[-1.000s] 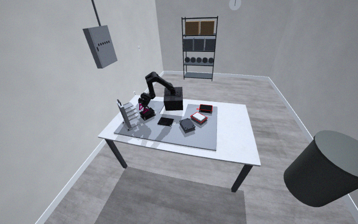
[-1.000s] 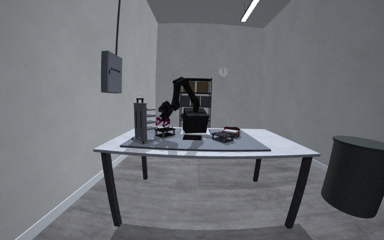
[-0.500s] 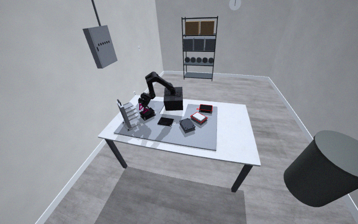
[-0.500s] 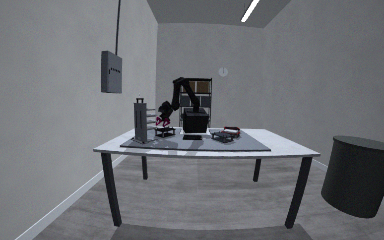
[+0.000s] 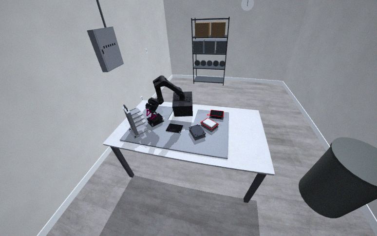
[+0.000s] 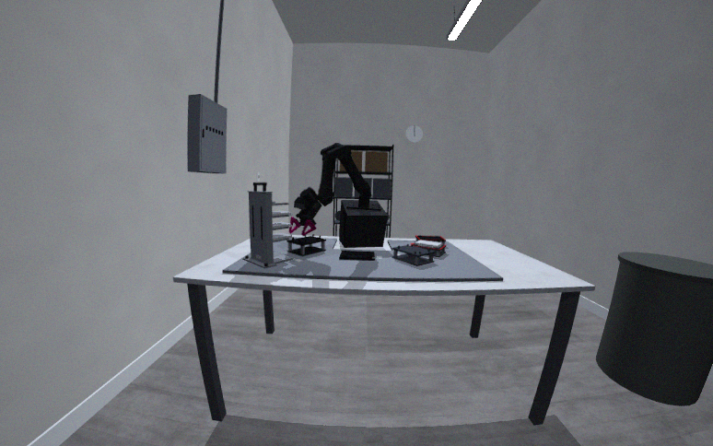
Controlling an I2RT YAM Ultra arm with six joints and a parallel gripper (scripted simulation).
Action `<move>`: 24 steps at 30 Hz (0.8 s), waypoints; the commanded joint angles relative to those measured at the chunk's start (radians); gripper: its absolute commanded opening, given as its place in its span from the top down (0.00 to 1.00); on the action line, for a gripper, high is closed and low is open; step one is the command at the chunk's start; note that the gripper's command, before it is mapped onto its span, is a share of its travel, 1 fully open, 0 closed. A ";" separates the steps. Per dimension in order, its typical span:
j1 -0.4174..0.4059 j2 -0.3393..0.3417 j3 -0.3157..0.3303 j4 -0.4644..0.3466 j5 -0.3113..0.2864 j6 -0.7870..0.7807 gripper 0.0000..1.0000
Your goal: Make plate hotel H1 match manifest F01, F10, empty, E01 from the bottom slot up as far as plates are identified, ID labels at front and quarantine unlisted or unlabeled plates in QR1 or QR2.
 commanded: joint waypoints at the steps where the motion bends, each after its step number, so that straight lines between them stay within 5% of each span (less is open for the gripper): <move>1: -0.002 -0.006 0.003 0.004 0.001 0.001 0.00; 9: -0.002 -0.006 0.003 0.004 0.001 0.001 0.00; 24: -0.031 -0.012 -0.091 0.082 -0.022 -0.018 0.00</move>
